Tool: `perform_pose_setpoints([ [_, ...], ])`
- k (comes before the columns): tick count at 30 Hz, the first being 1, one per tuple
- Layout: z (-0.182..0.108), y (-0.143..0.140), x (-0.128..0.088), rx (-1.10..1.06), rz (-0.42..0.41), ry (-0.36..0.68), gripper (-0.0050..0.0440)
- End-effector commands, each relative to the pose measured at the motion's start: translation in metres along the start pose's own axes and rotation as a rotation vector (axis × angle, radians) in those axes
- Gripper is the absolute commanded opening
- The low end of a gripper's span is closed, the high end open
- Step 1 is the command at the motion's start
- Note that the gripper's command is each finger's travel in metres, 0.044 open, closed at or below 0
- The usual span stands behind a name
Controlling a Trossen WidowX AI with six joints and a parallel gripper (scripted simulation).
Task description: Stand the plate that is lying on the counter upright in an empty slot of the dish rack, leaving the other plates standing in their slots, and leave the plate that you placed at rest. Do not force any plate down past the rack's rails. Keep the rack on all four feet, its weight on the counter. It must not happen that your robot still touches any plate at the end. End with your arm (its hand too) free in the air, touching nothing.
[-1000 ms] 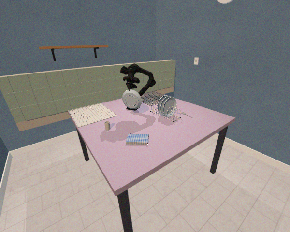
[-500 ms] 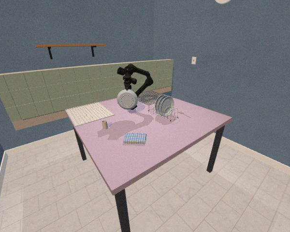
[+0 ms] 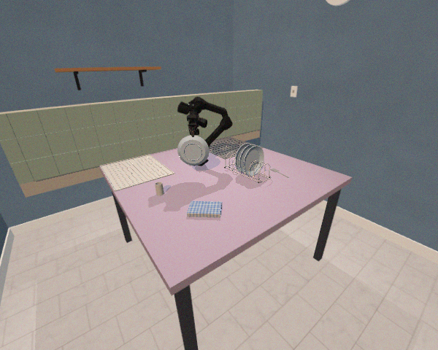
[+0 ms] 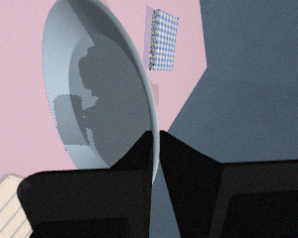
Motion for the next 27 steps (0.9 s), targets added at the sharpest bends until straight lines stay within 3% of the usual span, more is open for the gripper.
perform_pose_setpoints([
  [1,0.0008,-0.0015,-0.0006,-0.001,-0.016,-0.01,0.0],
  [27,0.0033,-0.001,0.0037,-0.002,0.026,0.0,0.0],
])
Point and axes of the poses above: the point midway between the two fingers, 35 mm back from their tips, its own x axis out along the fingers, its own y axis across the jaws, z = x × y, the point moved 4 cm from there along -x, back along the fingers, and after that the axes turned 14 degrees about x, right-handed, at the moved point
